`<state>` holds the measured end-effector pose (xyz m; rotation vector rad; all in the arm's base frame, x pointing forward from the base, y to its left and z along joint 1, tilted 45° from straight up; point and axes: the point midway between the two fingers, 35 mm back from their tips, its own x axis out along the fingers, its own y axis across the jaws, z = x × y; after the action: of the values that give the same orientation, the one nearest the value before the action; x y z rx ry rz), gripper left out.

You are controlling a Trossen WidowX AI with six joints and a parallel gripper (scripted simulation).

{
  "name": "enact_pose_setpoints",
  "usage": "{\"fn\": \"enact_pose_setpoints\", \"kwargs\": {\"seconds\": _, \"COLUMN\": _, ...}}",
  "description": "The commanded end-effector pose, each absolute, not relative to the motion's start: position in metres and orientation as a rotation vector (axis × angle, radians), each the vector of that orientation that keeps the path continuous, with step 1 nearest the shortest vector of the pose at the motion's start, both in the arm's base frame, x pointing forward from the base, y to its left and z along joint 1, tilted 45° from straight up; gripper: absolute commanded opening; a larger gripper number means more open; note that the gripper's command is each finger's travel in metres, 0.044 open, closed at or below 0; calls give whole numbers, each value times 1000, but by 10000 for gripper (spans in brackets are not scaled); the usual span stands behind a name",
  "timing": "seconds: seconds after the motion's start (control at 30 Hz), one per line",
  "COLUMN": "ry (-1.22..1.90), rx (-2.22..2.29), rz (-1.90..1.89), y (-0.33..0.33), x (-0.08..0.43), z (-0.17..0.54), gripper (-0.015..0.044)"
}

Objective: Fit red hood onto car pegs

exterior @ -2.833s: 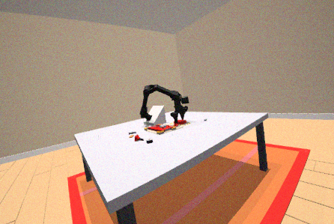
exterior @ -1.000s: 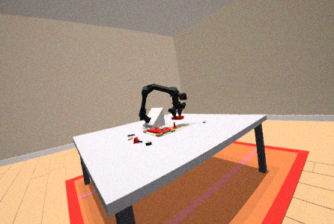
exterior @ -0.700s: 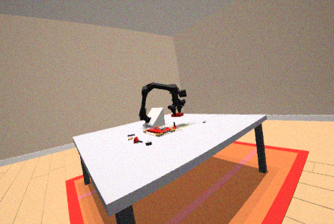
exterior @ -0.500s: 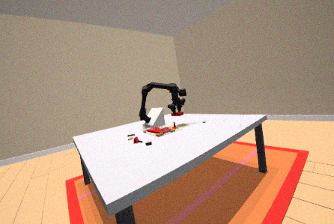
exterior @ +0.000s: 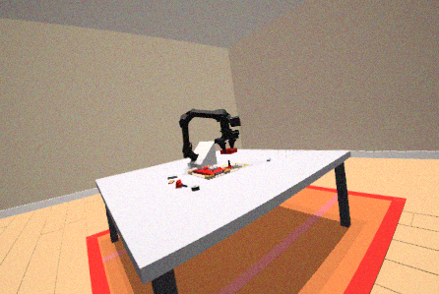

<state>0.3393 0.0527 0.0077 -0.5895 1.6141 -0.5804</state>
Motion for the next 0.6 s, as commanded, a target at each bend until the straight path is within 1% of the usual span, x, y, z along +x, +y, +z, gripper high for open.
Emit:
{"fn": "enact_pose_setpoints", "kwargs": {"seconds": 0.0, "ry": 1607, "rx": -575, "rz": -599, "y": 35, "x": 340, "z": 25, "gripper": 0}}
{"fn": "enact_pose_setpoints", "kwargs": {"seconds": 0.57, "ry": 1553, "rx": -507, "rz": -689, "y": -35, "x": 340, "z": 94, "gripper": 0}}
